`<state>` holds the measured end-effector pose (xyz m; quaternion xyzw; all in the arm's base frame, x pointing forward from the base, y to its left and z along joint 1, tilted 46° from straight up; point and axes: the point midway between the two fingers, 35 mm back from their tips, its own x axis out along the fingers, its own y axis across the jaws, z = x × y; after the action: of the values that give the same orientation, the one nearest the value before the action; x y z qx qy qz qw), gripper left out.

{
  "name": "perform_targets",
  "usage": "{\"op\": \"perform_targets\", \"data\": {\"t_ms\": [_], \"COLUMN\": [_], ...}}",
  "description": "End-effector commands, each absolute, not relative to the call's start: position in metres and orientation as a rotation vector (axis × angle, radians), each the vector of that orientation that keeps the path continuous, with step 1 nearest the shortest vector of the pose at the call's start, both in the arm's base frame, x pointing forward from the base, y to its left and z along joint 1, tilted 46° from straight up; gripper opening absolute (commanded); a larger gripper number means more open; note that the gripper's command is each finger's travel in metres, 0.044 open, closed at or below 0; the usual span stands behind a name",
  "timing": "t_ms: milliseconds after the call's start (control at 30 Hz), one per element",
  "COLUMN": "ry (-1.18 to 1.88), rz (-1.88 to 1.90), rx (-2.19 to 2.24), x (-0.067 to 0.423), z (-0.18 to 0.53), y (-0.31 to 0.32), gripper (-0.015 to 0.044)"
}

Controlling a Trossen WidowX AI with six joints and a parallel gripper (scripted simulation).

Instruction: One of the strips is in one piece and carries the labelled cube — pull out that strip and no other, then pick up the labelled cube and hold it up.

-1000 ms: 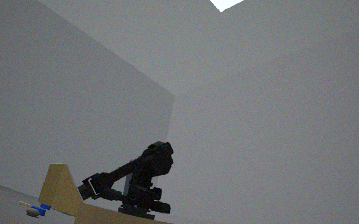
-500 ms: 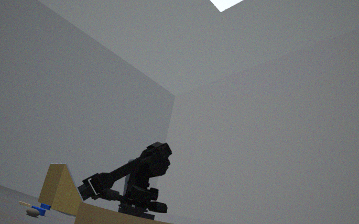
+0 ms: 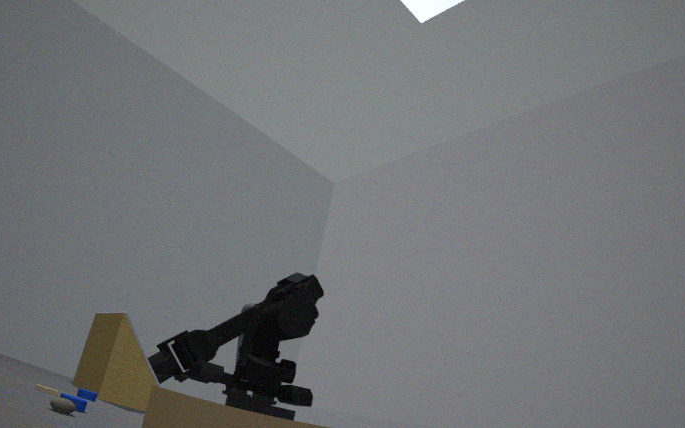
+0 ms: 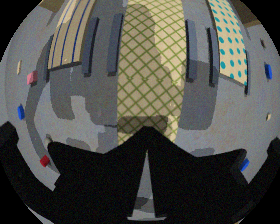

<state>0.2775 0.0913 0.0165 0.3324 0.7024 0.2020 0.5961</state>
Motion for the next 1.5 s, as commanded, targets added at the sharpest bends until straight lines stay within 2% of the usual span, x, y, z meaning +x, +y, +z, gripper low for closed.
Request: {"op": "perform_targets", "data": {"t_ms": [0, 1467], "ry": [1.658, 1.661], "rz": [0.471, 0.470], "rx": [0.774, 0.776], "x": [0.263, 0.201], "z": [0.015, 0.030], "y": [0.097, 0.103], "gripper": [0.0000, 0.0000]}}
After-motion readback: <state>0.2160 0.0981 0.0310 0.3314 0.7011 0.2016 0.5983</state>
